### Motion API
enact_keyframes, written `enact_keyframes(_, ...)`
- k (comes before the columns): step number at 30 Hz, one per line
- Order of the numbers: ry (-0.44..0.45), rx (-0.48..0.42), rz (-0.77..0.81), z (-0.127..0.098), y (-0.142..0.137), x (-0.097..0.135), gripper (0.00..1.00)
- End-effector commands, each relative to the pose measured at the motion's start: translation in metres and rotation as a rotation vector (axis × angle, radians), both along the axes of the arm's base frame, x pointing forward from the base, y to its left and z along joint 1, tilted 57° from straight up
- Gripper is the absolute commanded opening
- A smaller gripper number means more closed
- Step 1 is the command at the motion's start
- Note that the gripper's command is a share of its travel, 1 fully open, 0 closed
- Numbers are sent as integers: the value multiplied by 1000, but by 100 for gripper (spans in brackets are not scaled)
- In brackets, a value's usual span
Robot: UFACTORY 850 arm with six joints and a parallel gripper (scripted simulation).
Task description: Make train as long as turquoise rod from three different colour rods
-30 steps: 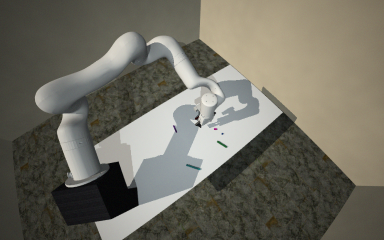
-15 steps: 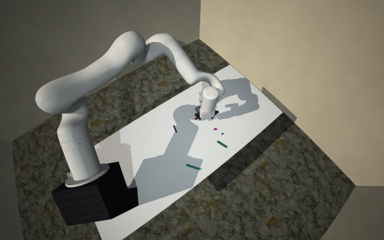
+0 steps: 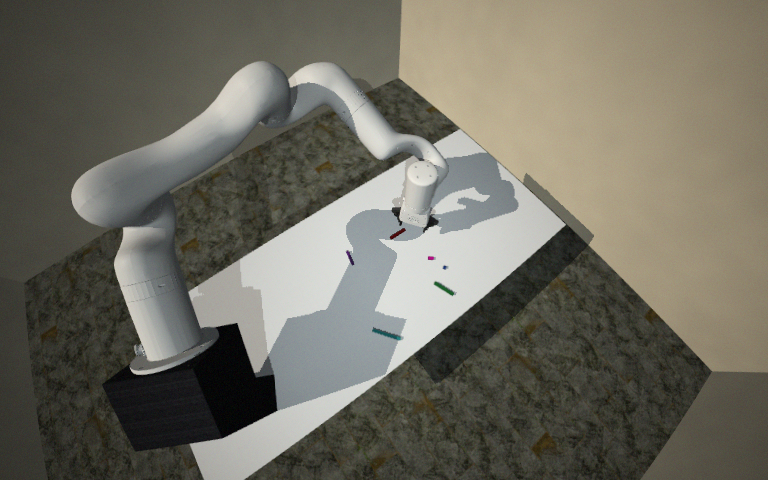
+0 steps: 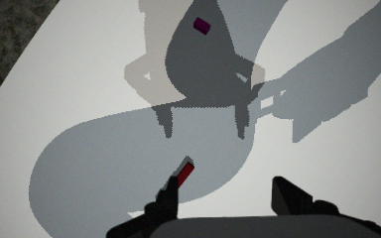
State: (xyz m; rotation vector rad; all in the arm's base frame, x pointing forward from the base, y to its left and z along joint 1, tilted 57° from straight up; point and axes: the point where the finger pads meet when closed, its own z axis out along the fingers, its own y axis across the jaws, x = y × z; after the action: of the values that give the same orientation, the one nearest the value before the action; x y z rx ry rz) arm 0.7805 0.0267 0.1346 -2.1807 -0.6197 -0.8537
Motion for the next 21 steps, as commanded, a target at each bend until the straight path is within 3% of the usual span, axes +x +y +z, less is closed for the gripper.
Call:
enact_keyframes(1,89,35,-43,8,1,5,100)
enact_keyframes(12,355,170,-238,35,11,21,100)
enact_keyframes(21,440,214,-301,44,15,26,100)
